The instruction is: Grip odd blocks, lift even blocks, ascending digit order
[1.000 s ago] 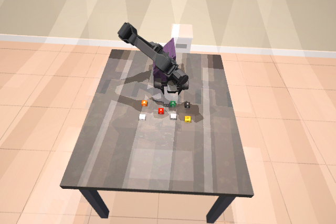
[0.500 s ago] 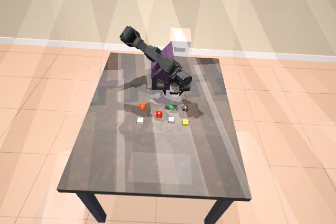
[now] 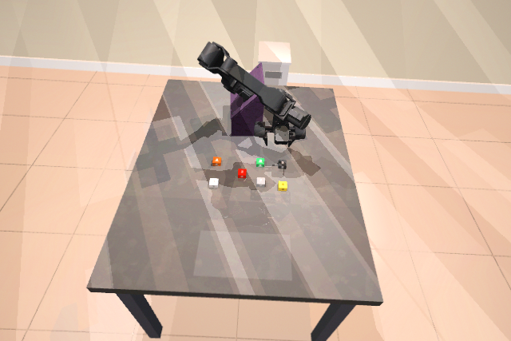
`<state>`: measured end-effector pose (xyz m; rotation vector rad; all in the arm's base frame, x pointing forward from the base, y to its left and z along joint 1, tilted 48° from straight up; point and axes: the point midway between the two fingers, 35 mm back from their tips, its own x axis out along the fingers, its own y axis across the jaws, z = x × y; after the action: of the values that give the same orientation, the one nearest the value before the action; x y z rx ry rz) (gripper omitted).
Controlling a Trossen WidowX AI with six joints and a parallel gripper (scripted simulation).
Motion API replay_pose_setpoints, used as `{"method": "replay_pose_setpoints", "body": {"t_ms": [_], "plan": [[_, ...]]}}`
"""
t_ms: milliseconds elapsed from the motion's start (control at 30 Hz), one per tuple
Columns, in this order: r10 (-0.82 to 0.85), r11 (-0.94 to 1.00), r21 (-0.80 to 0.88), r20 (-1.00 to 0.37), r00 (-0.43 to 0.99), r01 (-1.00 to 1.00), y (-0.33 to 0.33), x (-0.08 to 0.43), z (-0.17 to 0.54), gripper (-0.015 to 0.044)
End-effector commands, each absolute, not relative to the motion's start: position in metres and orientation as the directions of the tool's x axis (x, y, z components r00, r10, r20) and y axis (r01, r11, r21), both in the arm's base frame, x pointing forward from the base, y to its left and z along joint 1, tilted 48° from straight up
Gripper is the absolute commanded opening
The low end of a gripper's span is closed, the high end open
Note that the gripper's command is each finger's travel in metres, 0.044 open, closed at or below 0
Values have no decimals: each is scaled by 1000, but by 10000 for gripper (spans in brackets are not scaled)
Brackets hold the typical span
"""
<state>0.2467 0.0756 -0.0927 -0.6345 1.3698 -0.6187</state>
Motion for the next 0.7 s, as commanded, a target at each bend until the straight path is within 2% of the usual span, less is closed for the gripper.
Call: {"method": "replay_pose_setpoints", "body": {"t_ms": [0,667], "plan": [[-729,683,-730,-679,92,28,97,241,-120,400],[-729,683,-730,-678,92,28,98,241,-122,400]]}}
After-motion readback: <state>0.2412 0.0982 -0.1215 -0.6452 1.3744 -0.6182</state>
